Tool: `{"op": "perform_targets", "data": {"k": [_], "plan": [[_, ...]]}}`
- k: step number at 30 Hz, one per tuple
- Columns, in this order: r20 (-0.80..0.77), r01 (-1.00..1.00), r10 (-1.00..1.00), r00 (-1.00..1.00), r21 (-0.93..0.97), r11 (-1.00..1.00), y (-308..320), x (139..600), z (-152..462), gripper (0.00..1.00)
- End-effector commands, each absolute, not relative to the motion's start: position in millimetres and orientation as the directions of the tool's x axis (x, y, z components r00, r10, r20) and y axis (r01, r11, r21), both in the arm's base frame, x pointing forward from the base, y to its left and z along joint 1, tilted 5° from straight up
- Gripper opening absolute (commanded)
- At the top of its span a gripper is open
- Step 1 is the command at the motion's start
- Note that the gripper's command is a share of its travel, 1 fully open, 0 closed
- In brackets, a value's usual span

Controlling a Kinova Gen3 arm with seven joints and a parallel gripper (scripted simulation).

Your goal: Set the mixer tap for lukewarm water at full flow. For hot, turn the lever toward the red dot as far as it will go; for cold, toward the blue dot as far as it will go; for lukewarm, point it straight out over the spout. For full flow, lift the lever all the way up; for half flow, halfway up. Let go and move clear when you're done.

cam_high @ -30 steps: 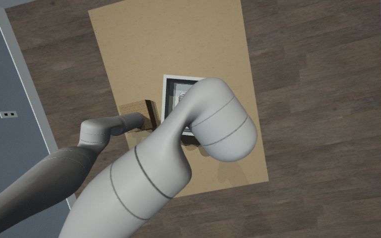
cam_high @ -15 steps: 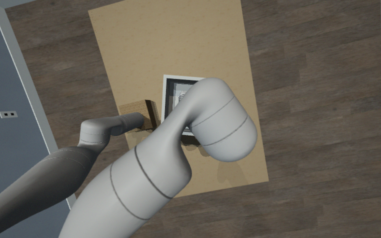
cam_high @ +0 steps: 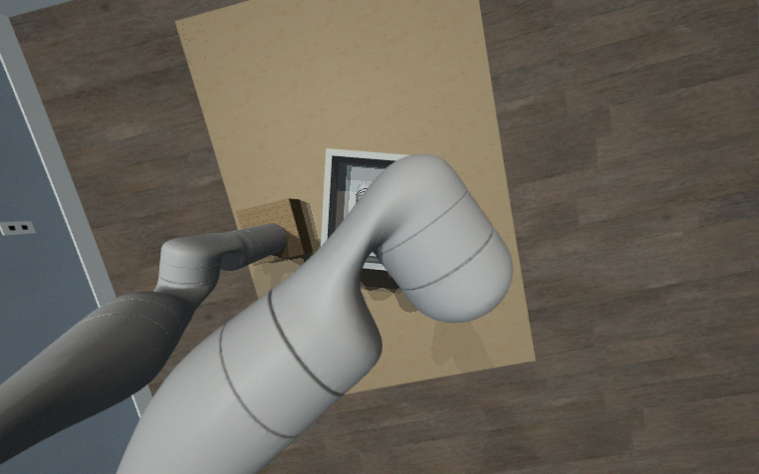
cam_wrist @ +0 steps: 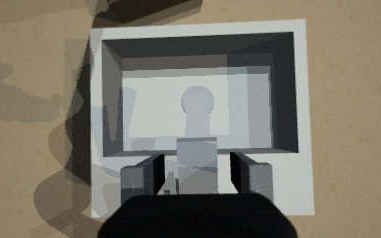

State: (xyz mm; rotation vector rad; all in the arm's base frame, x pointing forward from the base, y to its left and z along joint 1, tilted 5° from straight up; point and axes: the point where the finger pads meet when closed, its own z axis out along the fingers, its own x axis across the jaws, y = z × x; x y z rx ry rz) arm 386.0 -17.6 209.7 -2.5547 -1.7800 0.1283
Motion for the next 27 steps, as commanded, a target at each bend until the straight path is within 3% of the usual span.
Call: {"op": "perform_targets", "data": {"k": [1, 27], "plan": [[-0.053, 0.935, 0.937, 0.344, -0.066, -0.347, -17.5, 386.4, 210.2, 1.00], [-0.053, 0.935, 0.937, 0.344, -0.066, -0.347, -17.9, 385.4, 198.1, 1.00]]}}
